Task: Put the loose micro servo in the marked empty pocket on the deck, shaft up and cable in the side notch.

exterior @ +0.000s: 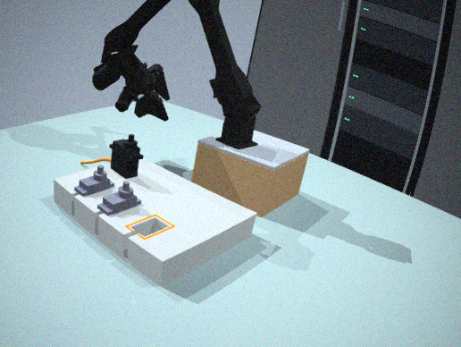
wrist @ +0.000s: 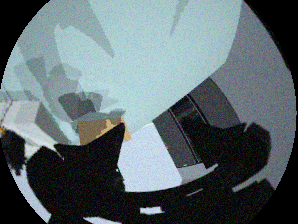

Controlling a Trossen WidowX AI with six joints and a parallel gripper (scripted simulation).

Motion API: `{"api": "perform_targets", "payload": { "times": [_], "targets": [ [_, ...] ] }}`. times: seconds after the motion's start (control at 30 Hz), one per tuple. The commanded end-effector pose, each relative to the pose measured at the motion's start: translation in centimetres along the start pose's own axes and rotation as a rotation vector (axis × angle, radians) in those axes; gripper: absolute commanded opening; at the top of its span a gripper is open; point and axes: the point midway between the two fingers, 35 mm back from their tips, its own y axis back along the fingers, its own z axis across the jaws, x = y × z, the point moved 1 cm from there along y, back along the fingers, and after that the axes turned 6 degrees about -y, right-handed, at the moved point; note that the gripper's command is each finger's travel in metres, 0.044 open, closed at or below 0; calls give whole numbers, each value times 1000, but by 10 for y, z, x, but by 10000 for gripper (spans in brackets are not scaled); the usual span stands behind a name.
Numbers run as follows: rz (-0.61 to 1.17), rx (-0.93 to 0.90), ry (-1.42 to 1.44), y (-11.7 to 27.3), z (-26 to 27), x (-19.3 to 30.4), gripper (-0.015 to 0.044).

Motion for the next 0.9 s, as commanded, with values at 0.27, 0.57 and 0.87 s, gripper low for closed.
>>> {"api": "perform_targets", "payload": {
  "times": [0.27,0.57,0.87],
  "targets": [
    [-232,-64,-225,50,55,-1,440],
    [-396,-219,-426,87,107,7,440],
    [-492,-417,-544,118,158,28,440]
  ]
}}
